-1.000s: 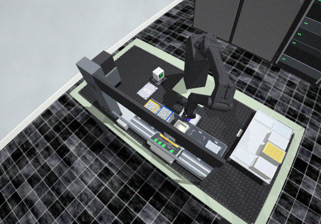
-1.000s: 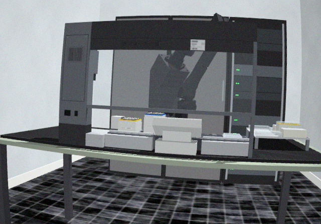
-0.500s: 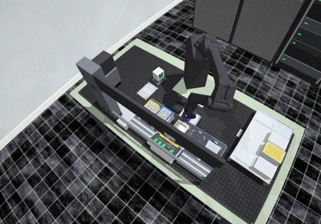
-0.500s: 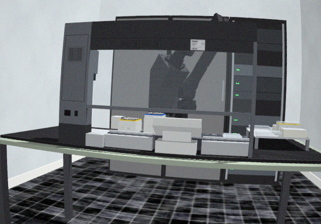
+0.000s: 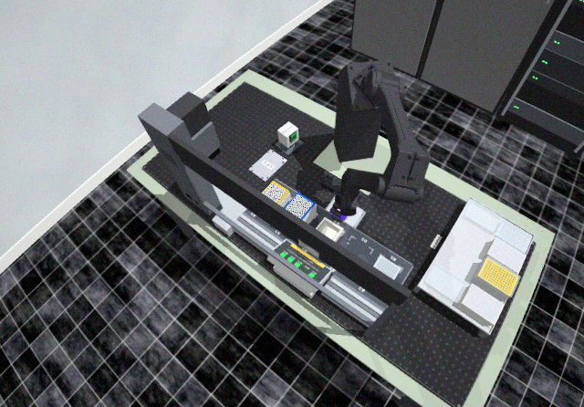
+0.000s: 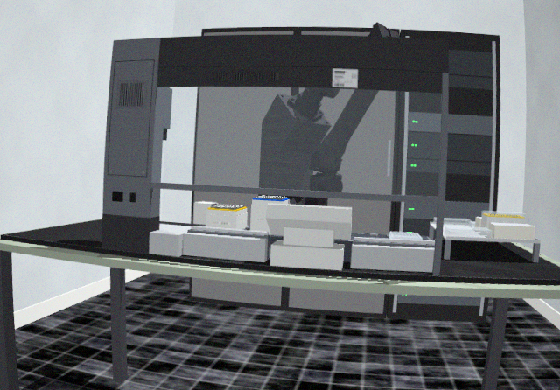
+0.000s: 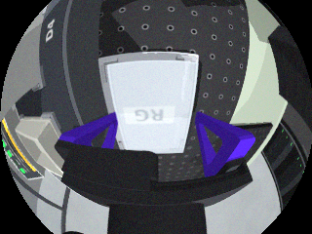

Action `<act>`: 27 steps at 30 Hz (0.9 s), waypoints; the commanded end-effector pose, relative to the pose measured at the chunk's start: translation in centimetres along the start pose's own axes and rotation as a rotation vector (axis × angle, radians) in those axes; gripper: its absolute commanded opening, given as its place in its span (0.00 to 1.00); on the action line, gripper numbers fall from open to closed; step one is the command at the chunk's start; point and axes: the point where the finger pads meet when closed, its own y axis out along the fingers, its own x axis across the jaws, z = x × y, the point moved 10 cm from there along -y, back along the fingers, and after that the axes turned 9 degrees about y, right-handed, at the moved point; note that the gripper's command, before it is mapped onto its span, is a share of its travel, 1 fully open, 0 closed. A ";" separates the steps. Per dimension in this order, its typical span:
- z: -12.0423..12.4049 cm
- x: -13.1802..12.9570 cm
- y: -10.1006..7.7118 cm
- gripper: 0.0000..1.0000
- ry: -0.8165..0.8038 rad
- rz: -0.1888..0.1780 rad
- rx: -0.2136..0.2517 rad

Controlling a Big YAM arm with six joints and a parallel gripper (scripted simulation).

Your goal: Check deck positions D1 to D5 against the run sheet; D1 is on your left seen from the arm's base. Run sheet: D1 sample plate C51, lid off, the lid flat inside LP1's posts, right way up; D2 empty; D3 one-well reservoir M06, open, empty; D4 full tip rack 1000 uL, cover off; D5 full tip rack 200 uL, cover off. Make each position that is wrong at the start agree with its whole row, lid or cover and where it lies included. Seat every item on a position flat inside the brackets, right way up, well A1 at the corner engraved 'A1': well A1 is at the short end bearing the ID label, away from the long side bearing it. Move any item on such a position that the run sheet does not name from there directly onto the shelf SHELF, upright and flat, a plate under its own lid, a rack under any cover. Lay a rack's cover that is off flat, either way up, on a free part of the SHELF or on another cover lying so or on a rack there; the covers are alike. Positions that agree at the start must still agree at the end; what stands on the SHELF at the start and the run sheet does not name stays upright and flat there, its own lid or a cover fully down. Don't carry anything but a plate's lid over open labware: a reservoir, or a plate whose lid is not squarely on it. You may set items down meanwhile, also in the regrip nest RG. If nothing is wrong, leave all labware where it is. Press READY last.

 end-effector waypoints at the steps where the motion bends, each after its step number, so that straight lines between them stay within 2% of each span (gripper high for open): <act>1: 0.9 2.6 -0.7 1.00 0.002 -0.072 0.030; 4: 0.9 2.5 -1.1 1.00 0.000 -0.070 0.029; 6: -0.1 1.0 -2.1 1.00 0.003 -0.037 0.004; 9: -0.2 0.8 -2.5 1.00 0.003 -0.027 -0.001; 13: 0.0 1.1 -3.1 1.00 0.001 -0.035 0.005; 19: -0.2 0.7 -3.9 1.00 0.004 -0.025 -0.001; 20: 0.5 1.8 -3.6 1.00 -0.005 -0.055 0.020; 21: 0.0 1.0 -4.1 1.00 0.000 -0.037 0.006; 27: -0.2 0.6 -5.2 1.00 0.003 -0.027 0.000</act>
